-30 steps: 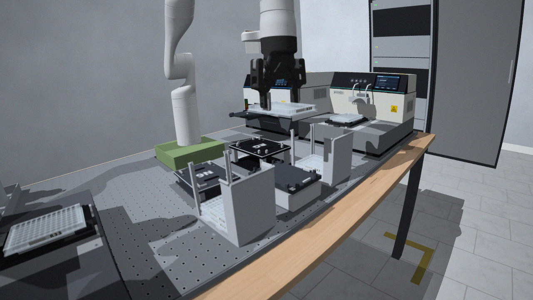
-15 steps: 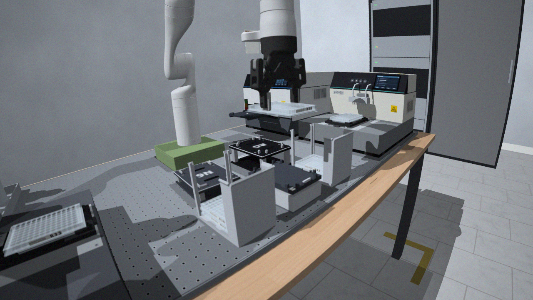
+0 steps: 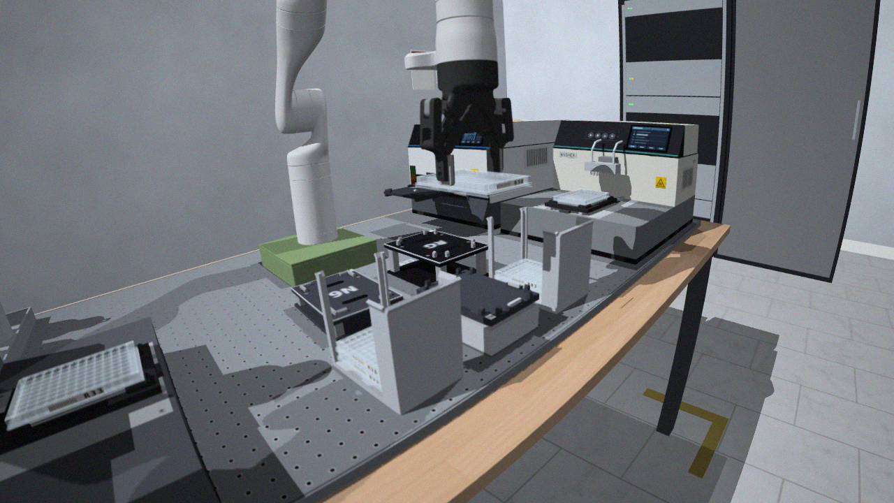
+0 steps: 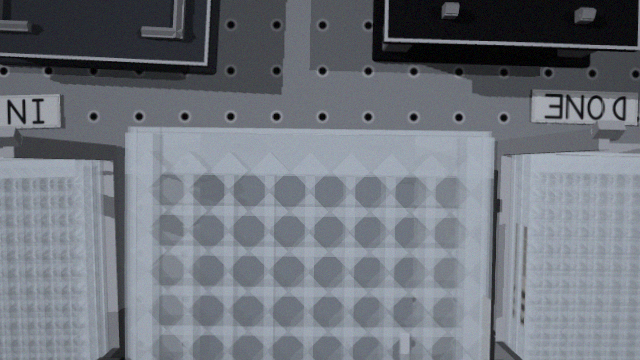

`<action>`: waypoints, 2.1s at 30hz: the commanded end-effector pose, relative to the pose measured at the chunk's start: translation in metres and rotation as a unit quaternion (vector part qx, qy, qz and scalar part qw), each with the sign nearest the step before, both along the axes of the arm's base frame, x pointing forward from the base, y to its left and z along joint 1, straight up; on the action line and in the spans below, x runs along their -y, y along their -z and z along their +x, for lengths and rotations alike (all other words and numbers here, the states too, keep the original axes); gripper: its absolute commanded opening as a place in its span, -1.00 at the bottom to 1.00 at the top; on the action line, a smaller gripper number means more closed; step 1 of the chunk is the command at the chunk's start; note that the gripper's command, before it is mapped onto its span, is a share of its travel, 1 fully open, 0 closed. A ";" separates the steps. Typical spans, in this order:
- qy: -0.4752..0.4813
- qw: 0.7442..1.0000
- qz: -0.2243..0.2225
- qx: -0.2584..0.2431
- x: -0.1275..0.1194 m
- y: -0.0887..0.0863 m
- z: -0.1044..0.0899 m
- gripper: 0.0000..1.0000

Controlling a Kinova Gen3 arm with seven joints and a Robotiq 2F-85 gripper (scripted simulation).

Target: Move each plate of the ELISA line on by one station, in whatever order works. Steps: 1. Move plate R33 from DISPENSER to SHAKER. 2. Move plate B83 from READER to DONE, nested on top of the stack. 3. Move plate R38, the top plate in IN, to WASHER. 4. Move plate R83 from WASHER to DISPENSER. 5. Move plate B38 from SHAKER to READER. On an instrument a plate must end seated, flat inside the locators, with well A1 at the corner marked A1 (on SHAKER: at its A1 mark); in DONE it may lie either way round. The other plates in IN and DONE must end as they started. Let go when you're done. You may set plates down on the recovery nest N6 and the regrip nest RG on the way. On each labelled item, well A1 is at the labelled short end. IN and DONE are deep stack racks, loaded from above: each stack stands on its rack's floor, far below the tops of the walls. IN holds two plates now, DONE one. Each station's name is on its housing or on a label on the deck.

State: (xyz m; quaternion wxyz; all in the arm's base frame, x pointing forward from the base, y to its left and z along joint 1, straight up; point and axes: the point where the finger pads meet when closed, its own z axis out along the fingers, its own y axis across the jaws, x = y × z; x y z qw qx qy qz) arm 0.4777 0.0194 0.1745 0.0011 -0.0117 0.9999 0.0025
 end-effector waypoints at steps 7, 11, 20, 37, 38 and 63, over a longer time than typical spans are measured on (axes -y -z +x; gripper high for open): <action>-0.055 0.998 -0.001 0.006 -0.016 -0.004 -0.019 0.88; -0.072 0.997 -0.001 0.006 -0.022 -0.004 -0.027 0.88; -0.119 0.993 -0.001 0.006 -0.038 -0.003 -0.049 0.88; -0.204 0.979 0.000 0.006 -0.057 -0.003 -0.075 0.88; -0.210 0.978 -0.001 0.006 -0.060 -0.003 -0.078 0.88; -0.328 0.945 0.000 0.006 -0.086 -0.003 -0.113 0.88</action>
